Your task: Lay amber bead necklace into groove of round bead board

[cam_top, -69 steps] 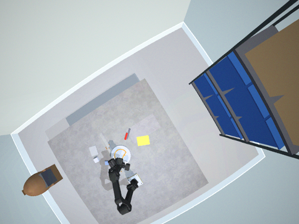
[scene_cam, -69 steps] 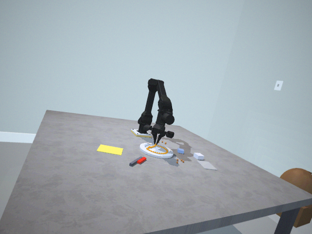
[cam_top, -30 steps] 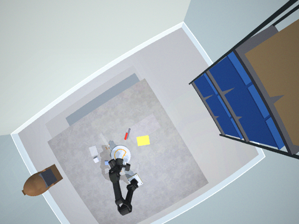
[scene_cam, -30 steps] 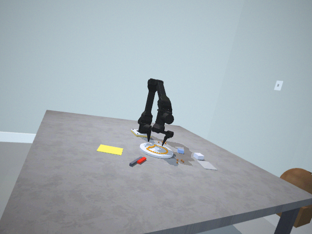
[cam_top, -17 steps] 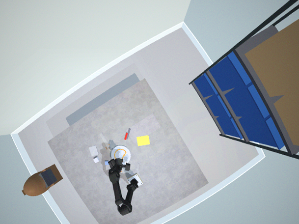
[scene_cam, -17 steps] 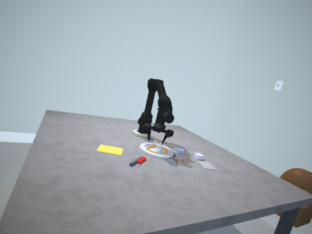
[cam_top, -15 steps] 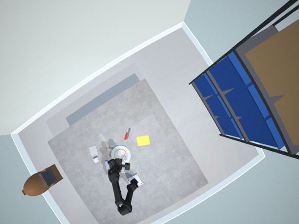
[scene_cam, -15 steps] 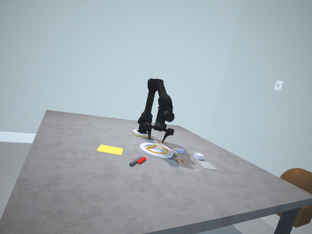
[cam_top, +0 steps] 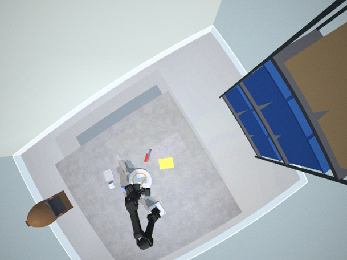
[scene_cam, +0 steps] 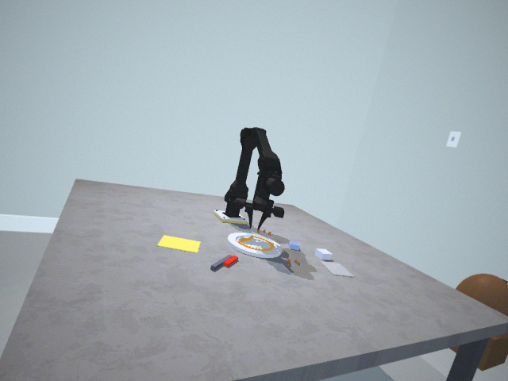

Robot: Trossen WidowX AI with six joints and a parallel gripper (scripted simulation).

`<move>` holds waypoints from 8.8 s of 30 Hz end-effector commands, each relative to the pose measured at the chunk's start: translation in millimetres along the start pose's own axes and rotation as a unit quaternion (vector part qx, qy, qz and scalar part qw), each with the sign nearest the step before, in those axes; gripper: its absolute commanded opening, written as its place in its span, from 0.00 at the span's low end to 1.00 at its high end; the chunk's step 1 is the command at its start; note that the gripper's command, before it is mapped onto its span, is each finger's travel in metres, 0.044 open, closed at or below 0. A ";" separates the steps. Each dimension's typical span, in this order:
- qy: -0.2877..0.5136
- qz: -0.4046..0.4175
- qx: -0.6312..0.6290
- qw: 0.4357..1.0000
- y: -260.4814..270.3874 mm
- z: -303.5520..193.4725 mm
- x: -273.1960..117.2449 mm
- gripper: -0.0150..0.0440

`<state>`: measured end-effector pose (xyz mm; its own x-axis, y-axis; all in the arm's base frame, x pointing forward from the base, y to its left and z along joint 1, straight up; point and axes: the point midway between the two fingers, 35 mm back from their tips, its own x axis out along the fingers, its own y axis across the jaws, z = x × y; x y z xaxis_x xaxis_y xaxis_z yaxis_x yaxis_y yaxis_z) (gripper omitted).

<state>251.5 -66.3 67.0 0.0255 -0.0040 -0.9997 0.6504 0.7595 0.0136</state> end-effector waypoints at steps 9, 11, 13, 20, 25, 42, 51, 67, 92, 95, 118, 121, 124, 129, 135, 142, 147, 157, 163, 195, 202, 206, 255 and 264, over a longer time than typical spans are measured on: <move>-0.001 0.000 -0.001 1.000 0.2 1.1 11.8 0.46; -0.001 -0.001 -0.001 1.000 0.0 1.0 15.0 0.46; -0.001 -0.001 -0.002 1.000 -0.1 0.9 18.2 0.46; 0.000 -0.002 -0.003 1.000 -0.7 0.2 29.2 0.46; 0.001 -0.002 -0.003 1.000 -0.9 0.0 31.4 0.46; 0.001 0.000 -0.001 1.000 -0.3 -0.3 28.7 0.25; 0.001 0.000 -0.001 1.000 -0.3 -0.3 28.7 0.25; 0.001 0.000 -0.001 1.000 -0.3 -0.3 28.7 0.25; 0.001 -0.003 -0.003 1.000 -13.7 -7.5 29.0 0.25; 0.002 -0.001 -0.001 1.000 -12.9 -7.6 27.7 0.30; 0.001 -0.003 -0.003 1.000 -13.2 -8.3 23.2 1.00; 0.001 -0.003 -0.003 1.000 -13.2 -8.3 23.2 1.00; 0.001 -0.003 -0.003 1.000 -13.2 -8.3 23.2 1.00; 0.001 -0.003 -0.003 1.000 -13.2 -8.3 23.2 1.00; 0.001 -0.002 -0.063 0.998 -11.3 -1.8 7.3 0.82; 0.001 -0.003 -0.122 0.993 -10.1 3.8 -8.8 0.51; 0.001 -0.003 -0.122 0.993 -10.1 3.9 -2.5 0.46; -0.002 0.000 -0.119 0.993 -9.2 4.7 3.7 0.46; -0.001 -0.001 -0.120 0.993 -9.4 4.7 13.3 0.46; 0.000 -0.001 -0.120 0.993 -9.8 3.3 28.7 0.25; 0.000 -0.001 -0.120 0.993 -9.8 3.3 28.7 0.25; 0.000 -0.001 -0.120 0.993 -9.8 3.3 28.7 0.25; 0.002 -0.002 -0.120 0.993 -24.3 -0.8 27.5 0.61; 0.003 -0.002 -0.120 0.993 -24.6 -1.6 26.5 1.00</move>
<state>235.0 -84.1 39.9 0.0169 -0.0032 -0.9999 0.4507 0.8927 0.0048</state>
